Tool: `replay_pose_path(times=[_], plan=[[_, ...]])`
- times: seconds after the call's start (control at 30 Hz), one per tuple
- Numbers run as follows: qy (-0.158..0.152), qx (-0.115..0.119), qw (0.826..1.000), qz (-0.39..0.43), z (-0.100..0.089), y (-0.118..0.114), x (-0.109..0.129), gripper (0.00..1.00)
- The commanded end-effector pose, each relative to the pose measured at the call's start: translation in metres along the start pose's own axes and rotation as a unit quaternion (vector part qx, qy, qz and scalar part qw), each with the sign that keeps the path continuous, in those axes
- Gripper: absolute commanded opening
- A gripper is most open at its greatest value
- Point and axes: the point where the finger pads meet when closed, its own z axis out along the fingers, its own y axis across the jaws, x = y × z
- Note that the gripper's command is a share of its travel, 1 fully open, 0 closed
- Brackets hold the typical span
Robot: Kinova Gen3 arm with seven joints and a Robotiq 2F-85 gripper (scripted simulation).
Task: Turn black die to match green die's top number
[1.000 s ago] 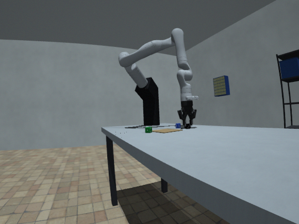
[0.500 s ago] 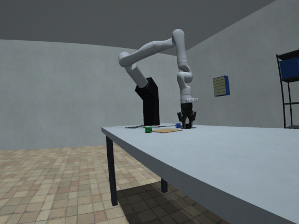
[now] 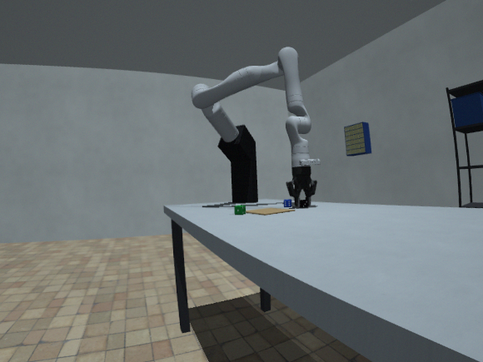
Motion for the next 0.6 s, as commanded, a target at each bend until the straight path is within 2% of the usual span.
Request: replay_pose_path(times=[0.0, 0.5, 0.53, 0.57], plan=[[0.001, 0.001, 1.000, 0.000, -0.0007, -0.0006, 0.0005, 0.46], [0.001, 0.001, 1.000, 0.000, -0.0007, -0.0006, 0.0005, 0.46], [0.001, 0.001, 1.000, 0.000, -0.0007, -0.0006, 0.0005, 0.26], [0.001, 0.001, 1.000, 0.000, -0.0007, -0.0006, 0.0005, 0.26]])
